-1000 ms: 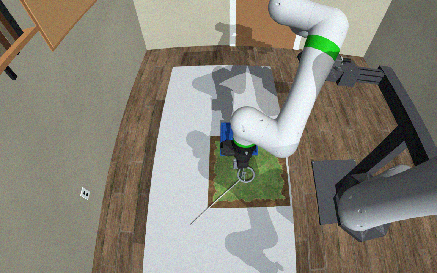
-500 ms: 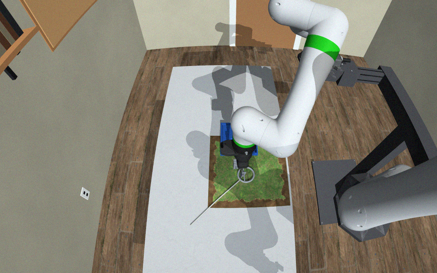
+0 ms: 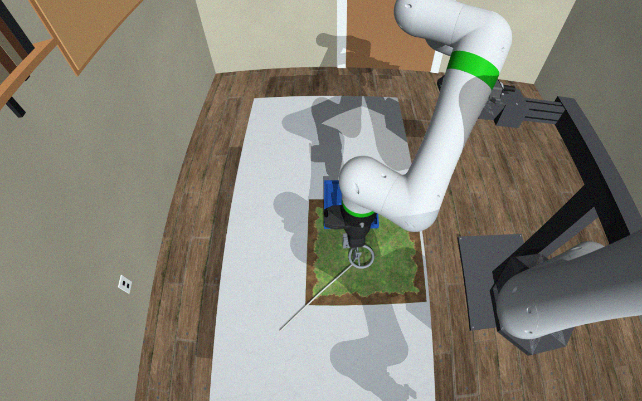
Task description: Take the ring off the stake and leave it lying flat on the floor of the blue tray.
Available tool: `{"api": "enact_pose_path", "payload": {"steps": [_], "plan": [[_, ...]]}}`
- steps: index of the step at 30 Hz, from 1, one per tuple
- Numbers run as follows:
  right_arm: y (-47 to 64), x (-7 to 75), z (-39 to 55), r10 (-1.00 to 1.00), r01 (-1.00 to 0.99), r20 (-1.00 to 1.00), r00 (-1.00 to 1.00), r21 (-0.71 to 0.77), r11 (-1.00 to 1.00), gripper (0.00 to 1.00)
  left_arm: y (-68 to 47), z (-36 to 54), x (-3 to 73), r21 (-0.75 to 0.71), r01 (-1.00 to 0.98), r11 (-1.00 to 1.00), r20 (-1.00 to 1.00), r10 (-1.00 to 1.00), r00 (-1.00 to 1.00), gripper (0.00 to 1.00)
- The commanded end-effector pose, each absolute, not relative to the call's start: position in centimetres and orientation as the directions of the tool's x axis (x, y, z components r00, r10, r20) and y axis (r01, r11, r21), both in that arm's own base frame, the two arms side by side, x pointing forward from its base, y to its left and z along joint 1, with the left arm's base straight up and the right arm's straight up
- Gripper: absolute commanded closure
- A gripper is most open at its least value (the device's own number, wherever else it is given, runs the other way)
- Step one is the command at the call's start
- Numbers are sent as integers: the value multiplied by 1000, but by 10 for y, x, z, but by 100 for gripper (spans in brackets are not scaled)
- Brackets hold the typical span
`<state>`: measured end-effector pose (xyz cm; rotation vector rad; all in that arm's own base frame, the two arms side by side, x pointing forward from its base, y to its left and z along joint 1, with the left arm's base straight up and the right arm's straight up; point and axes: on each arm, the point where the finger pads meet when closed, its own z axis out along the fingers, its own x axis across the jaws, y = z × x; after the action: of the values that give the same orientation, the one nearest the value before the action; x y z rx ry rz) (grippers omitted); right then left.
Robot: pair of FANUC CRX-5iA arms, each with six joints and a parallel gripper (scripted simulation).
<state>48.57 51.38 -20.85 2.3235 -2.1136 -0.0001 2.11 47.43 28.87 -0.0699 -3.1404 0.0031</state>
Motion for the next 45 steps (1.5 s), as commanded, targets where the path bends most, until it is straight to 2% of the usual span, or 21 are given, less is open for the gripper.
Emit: {"api": "enact_pose_path", "payload": {"steps": [1,7,10,12,13,19,27,29,30,31,36,45], "plan": [[514,484,-207,-999,-999,-2,43,-2,-43,100,475,290,21,0,45,999,0,45,-999,0],[512,467,-207,-957,-957,-2,-289,-1,289,100,475,290,21,0,45,999,0,45,-999,0],[509,451,-207,-916,-916,-4,-401,6,401,100,475,290,21,0,45,999,0,45,-999,0],[509,451,-207,-916,-916,-4,-401,6,401,100,475,290,21,0,45,999,0,45,-999,0],[509,445,-207,-857,-857,-4,-515,10,515,100,475,290,21,0,45,999,0,45,-999,0],[508,410,-207,-709,-708,3,-705,30,705,100,475,290,21,0,45,999,0,45,-999,0],[509,392,-207,-432,-431,18,-902,38,902,100,475,290,21,0,45,999,0,45,-999,0],[509,392,-207,-432,-431,18,-902,38,902,100,475,290,21,0,45,999,0,45,-999,0],[509,392,-207,-315,-314,17,-949,31,949,100,475,290,21,0,45,999,0,45,-999,0],[509,392,-207,-280,-279,16,-960,28,960,67,475,290,21,0,45,999,0,45,-999,0],[509,392,-207,-98,-98,-1,-995,2,995,67,475,290,21,0,45,999,0,45,-999,0],[509,392,-207,-98,-98,-1,-995,2,995,67,475,290,21,0,45,999,0,45,-999,0]]}}
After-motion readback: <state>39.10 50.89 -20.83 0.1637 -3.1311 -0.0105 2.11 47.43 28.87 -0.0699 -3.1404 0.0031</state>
